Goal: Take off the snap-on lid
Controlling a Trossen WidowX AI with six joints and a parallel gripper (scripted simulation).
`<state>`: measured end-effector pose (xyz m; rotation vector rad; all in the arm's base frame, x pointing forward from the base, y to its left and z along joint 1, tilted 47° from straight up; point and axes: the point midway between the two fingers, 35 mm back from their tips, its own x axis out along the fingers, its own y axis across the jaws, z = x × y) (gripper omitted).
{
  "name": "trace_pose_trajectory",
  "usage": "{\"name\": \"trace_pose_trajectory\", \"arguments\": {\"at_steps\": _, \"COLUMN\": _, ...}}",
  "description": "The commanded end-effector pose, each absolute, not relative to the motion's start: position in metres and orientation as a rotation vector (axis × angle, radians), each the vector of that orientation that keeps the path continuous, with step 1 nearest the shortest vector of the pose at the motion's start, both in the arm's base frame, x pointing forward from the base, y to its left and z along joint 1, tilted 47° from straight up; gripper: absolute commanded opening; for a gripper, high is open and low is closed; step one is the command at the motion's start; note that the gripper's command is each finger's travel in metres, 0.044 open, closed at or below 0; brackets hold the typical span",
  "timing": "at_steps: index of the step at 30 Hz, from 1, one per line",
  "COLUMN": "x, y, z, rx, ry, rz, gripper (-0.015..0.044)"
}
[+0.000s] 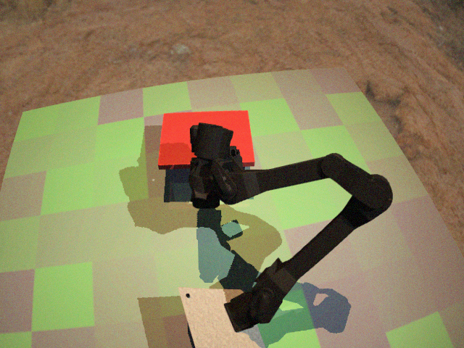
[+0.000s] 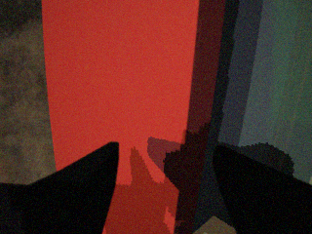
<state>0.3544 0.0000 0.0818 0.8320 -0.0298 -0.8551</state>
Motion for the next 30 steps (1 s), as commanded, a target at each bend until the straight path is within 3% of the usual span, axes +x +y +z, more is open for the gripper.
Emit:
{"name": "trace_pose_trajectory", "arguments": {"at_steps": 1, "x": 0.3576, "y": -0.0051, "z": 0.079, "rx": 0.824, "ry": -0.026, "rz": -0.851, "gripper": 0.0235}}
{"name": "trace_pose_trajectory", "arguments": {"at_steps": 5, "x": 0.3599, "y": -0.0085, "z": 0.0787, "rx": 0.822, "ry": -0.029, "rz": -0.849, "gripper": 0.0235}}
{"name": "trace_pose_trajectory", "arguments": {"at_steps": 21, "x": 0.3599, "y": -0.0085, "z": 0.0787, "rx": 0.822, "ry": -0.029, "rz": -0.849, "gripper": 0.0128}}
{"name": "trace_pose_trajectory", "arguments": {"at_steps": 26, "x": 0.3599, "y": -0.0085, "z": 0.0787, "rx": 0.822, "ry": -0.029, "rz": -0.849, "gripper": 0.0}}
{"name": "trace_pose_trajectory", "arguments": {"at_steps": 30, "x": 0.3592, "y": -0.0087, "z": 0.079, "rx": 0.823, "ry": -0.034, "rz": -0.853, "gripper": 0.0}}
